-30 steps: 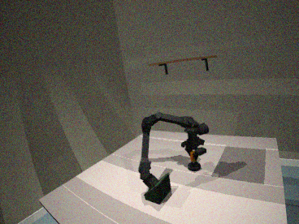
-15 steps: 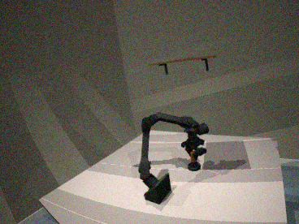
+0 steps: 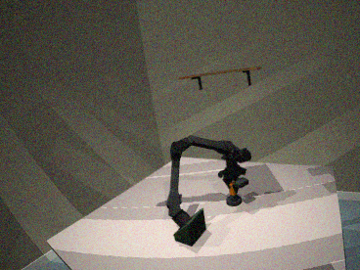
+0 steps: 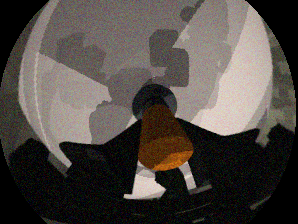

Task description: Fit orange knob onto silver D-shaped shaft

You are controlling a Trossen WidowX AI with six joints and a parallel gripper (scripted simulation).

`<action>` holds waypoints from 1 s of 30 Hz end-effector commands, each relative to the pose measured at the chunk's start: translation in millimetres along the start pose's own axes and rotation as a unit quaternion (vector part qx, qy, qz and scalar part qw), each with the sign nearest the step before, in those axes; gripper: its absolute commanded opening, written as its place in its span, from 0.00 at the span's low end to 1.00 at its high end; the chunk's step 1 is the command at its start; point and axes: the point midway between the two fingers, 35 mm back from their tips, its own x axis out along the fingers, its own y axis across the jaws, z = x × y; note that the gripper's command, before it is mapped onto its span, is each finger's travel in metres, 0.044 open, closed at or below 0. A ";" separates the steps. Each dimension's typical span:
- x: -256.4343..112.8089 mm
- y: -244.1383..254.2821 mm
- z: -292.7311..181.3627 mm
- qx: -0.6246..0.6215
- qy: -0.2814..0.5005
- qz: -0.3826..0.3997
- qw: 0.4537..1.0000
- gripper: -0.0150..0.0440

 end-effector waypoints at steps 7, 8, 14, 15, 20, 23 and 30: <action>0.1 -0.1 -0.1 0.003 0.000 -0.001 1.000 0.25; 0.1 -0.1 -0.1 0.003 0.000 -0.001 1.000 0.25; -3.7 -0.1 0.0 -0.001 0.000 -0.001 1.000 0.25; -4.6 0.3 0.1 -0.002 0.000 -0.001 1.000 0.25; -7.0 1.9 0.3 -0.024 0.000 -0.001 1.000 0.25; -7.2 2.7 1.2 -0.028 0.000 -0.001 1.000 0.25; -4.8 2.0 3.6 -0.028 0.000 -0.001 1.000 0.25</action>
